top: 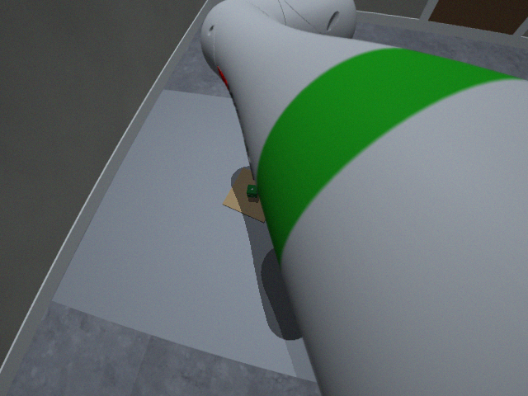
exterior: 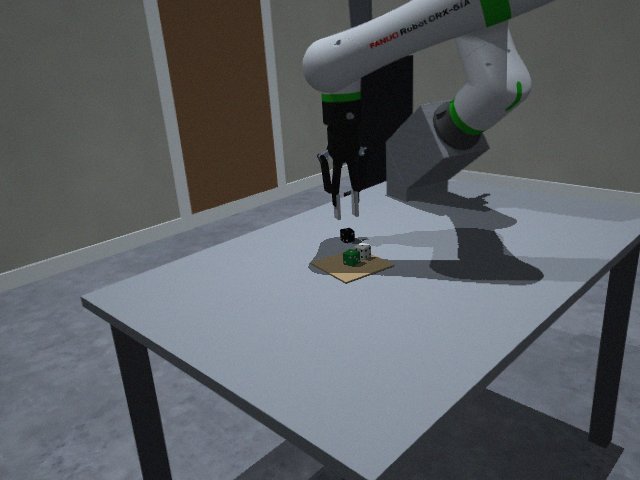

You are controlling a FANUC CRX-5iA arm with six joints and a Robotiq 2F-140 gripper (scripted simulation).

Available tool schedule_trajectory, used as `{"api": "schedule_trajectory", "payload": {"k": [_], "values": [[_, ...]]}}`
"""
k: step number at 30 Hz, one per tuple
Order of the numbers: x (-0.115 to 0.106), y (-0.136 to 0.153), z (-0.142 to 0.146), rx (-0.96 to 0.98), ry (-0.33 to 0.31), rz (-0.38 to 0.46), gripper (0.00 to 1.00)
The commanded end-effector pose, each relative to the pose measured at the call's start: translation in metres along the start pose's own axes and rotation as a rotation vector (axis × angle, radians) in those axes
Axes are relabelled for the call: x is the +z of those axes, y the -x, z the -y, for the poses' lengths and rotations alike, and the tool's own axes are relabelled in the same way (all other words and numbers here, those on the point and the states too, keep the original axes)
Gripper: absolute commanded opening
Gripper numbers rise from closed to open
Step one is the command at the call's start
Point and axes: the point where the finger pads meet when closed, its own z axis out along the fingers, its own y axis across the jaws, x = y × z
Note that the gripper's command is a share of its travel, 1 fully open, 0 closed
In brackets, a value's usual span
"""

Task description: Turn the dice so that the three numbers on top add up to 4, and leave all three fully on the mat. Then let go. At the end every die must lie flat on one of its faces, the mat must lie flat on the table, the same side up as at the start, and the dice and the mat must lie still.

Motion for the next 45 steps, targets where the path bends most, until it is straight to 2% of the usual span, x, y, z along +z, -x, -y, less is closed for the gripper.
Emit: {"api": "schedule_trajectory", "payload": {"k": [1,21,45], "values": [[0.004,0.0,0.0,0.0,0.0,0.0,0.28],[0.025,0.0,0.0,0.0,0.0,0.0,0.28],[0.027,0.0,0.0,0.0,0.0,0.0,0.28]]}}
